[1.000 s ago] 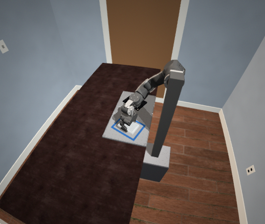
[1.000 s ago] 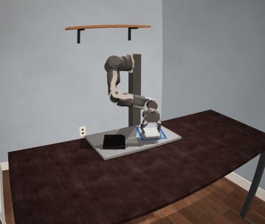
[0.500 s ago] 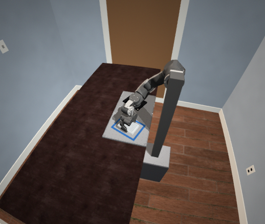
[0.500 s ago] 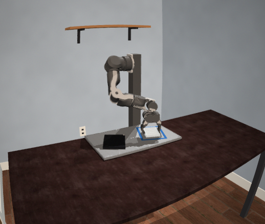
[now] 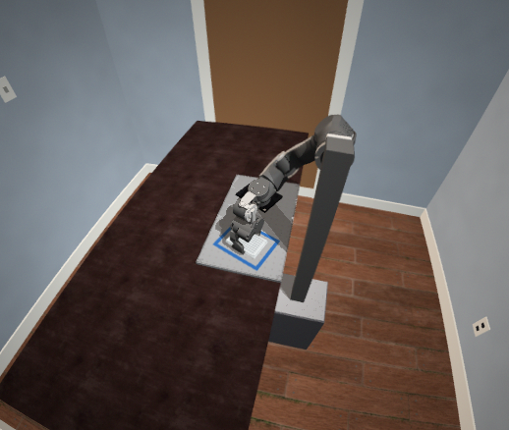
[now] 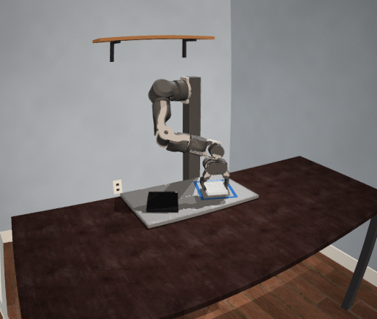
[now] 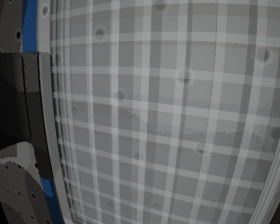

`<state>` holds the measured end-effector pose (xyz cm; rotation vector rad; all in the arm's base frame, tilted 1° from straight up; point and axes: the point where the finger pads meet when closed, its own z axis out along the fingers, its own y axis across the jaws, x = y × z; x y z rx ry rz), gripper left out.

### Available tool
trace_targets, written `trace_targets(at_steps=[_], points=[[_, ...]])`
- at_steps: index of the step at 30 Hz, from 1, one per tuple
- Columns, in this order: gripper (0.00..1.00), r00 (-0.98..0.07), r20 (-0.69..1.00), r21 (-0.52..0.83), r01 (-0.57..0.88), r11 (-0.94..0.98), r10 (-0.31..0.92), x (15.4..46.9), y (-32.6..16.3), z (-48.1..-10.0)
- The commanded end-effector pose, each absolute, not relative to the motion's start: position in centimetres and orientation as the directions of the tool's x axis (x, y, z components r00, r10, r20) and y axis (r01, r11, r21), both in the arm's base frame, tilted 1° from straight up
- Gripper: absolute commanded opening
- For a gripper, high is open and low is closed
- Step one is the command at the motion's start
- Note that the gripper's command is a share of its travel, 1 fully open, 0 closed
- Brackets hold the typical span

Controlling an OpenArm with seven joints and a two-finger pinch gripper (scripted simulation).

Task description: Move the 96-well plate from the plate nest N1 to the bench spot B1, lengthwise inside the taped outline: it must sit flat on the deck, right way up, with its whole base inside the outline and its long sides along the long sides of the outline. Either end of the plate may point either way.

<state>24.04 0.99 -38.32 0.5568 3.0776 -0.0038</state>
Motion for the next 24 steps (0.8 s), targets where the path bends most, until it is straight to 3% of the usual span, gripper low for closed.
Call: trace_targets(at_steps=[1, 3, 5, 13, 22, 24], points=[[0.43, -0.937, -0.015, 0.002, 0.350, 0.937, 0.350, 24.1, 1.0, -38.3], [0.50, -0.937, -0.015, 0.002, 0.350, 0.937, 0.350, 24.1, 1.0, -38.3], [0.50, -0.937, -0.015, 0.002, 0.350, 0.937, 0.350, 24.1, 1.0, -38.3], [0.77, -0.937, -0.015, 0.002, 0.350, 0.937, 0.350, 24.1, 1.0, -38.3], [0.77, -0.937, -0.015, 0.002, 0.350, 0.937, 0.350, 24.1, 1.0, -38.3], [0.77, -0.937, -0.015, 0.004, 0.350, 0.937, 0.350, 24.1, 1.1, -36.6]])
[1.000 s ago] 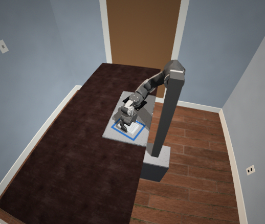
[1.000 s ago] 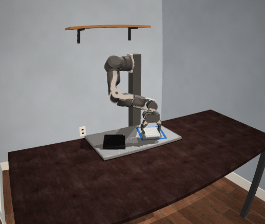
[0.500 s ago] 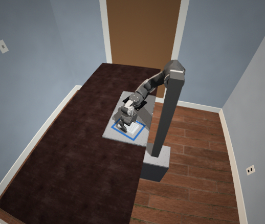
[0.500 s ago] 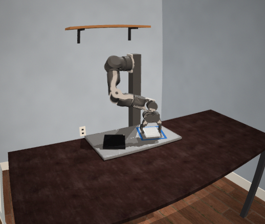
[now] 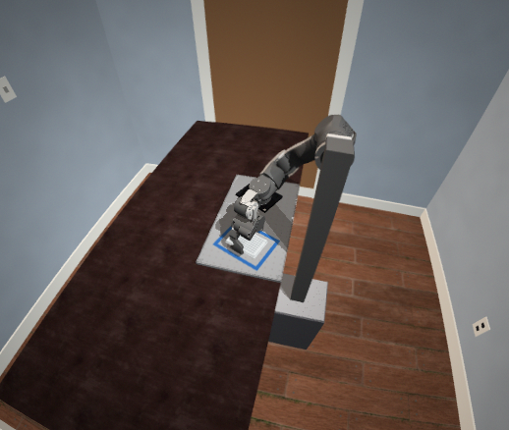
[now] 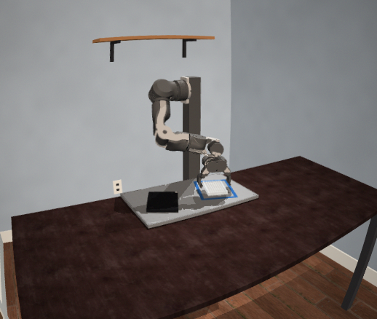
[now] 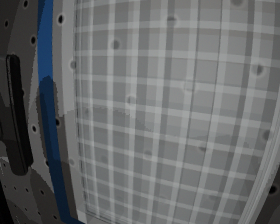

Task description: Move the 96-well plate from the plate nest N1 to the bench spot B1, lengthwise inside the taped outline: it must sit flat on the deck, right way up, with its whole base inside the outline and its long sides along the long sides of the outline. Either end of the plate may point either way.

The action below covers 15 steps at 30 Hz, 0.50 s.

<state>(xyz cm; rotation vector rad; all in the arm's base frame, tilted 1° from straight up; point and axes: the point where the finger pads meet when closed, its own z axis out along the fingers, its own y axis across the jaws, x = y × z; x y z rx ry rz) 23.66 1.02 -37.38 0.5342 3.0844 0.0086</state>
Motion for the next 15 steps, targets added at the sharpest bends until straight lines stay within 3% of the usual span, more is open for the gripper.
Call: trace_targets(at_steps=[1, 3, 15], points=[[0.77, -0.937, -0.015, 0.005, 0.350, 0.937, 0.350, 24.1, 1.1, -35.8], [0.77, -0.937, -0.015, 0.005, 0.350, 0.937, 0.350, 24.0, 1.1, -34.2], [0.77, -0.937, -0.015, 0.005, 0.350, 0.937, 0.350, 24.0, 1.1, -34.2]])
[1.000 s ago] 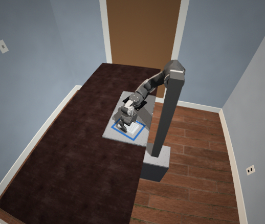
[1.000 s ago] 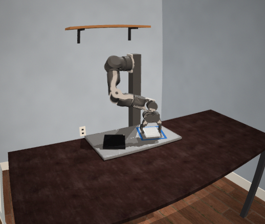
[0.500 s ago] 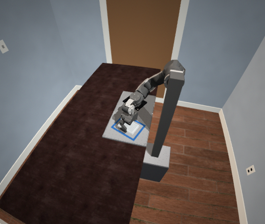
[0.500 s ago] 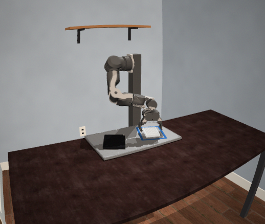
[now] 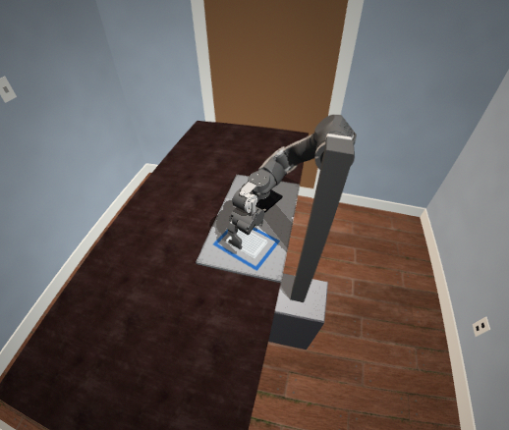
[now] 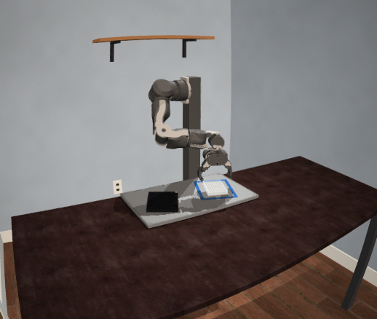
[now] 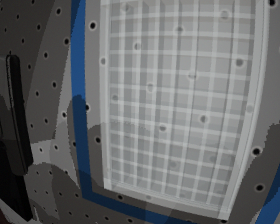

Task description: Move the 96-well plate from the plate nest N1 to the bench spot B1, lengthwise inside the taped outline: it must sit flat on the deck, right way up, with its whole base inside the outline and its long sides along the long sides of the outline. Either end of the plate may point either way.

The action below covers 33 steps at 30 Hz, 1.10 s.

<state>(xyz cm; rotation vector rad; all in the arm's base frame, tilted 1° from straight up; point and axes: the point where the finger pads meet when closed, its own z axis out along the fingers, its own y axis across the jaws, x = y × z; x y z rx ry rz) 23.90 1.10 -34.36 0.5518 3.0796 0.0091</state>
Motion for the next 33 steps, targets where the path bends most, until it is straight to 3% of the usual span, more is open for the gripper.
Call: trace_targets(at_steps=[1, 5, 33], points=[[0.77, -0.937, -0.013, 0.010, 0.348, 0.938, 0.348, 24.0, 1.1, -33.5], [0.77, -0.937, -0.015, 0.005, 0.350, 0.937, 0.350, 23.9, 1.1, -30.3], [0.77, -0.937, -0.015, 0.005, 0.350, 0.937, 0.350, 23.9, 1.1, -30.3]])
